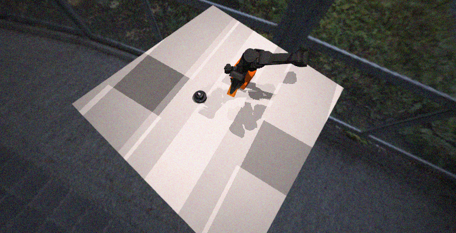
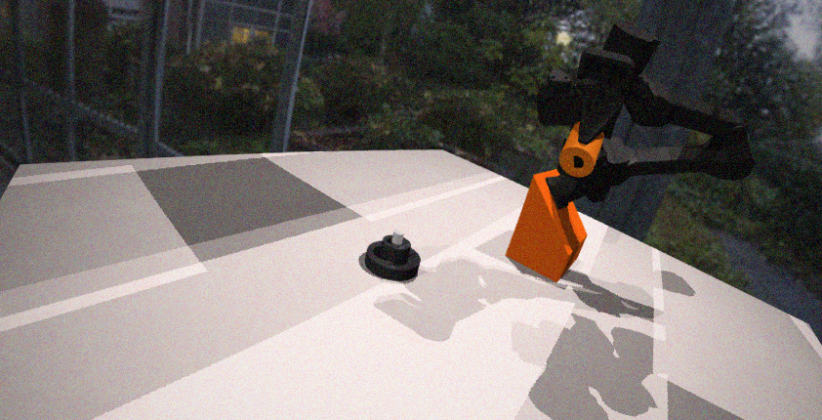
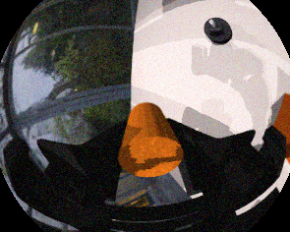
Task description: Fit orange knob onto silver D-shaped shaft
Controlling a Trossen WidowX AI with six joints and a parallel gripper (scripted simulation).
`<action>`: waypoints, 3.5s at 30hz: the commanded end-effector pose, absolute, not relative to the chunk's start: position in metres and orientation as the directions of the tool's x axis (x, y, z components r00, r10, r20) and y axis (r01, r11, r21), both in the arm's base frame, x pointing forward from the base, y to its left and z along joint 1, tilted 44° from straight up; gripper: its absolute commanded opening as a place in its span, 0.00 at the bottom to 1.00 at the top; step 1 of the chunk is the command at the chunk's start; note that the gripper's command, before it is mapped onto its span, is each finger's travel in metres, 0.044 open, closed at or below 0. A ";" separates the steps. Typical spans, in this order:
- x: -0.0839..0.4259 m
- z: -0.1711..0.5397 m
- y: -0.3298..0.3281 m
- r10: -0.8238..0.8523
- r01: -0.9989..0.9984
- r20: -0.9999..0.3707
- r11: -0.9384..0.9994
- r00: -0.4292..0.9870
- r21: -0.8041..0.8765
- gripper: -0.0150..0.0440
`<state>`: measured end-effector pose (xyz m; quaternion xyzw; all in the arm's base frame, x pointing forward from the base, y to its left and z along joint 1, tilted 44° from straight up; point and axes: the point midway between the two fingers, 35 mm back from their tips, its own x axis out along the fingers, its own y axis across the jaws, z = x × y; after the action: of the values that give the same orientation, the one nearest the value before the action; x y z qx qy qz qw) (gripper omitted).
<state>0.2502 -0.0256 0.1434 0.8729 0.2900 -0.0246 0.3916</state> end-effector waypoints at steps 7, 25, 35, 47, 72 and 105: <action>0.251 0.145 -0.026 0.486 0.522 -0.268 -0.521 0.832 0.675 0.25; 0.252 0.142 -0.022 0.494 0.536 -0.282 -0.509 0.823 0.673 0.25; 0.258 0.131 -0.012 0.571 0.671 -0.398 -0.415 0.718 0.614 0.25; 0.265 0.117 0.003 0.653 0.828 -0.540 -0.262 0.530 0.496 0.25; 0.277 0.088 0.037 0.697 0.981 -0.717 0.119 0.028 0.153 0.25; 0.288 -0.014 0.129 0.691 0.979 -0.722 0.165 -0.027 0.122 0.25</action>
<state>0.2873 0.1253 -0.0097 0.6067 0.6857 -0.2129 0.3411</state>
